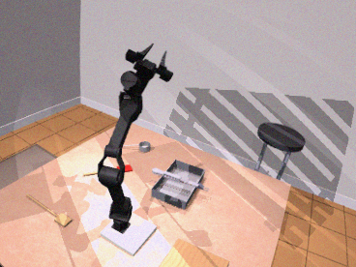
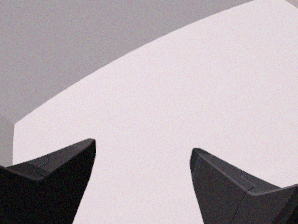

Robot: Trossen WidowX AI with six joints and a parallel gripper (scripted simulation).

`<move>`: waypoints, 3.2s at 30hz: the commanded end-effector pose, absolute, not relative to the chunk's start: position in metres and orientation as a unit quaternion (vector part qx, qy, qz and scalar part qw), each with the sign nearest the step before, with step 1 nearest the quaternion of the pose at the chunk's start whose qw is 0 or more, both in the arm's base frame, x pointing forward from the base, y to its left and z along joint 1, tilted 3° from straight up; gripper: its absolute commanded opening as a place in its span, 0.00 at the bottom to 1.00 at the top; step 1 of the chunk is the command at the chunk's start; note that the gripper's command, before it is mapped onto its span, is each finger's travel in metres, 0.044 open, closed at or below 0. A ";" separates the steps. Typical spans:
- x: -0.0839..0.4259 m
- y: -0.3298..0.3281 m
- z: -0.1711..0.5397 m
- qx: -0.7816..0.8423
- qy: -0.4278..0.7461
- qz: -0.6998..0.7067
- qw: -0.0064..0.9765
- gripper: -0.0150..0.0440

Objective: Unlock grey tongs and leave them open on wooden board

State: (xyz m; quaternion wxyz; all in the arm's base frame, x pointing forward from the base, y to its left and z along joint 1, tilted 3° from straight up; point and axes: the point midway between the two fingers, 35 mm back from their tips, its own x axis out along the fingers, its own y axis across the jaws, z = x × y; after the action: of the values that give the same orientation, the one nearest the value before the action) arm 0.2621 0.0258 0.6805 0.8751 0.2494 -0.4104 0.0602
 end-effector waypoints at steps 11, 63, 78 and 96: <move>0.396 0.001 0.551 0.260 -0.193 0.001 0.946 0.69; 0.374 -0.141 0.095 0.587 0.380 -0.344 0.626 0.69; 0.385 -0.142 0.077 0.587 0.380 -0.344 0.626 0.69; 0.400 -0.141 0.051 0.588 0.380 -0.344 0.626 0.69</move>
State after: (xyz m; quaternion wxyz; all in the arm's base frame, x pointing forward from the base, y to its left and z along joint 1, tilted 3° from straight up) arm 0.3974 -0.1413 0.0575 0.6278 0.5874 0.3799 -0.3413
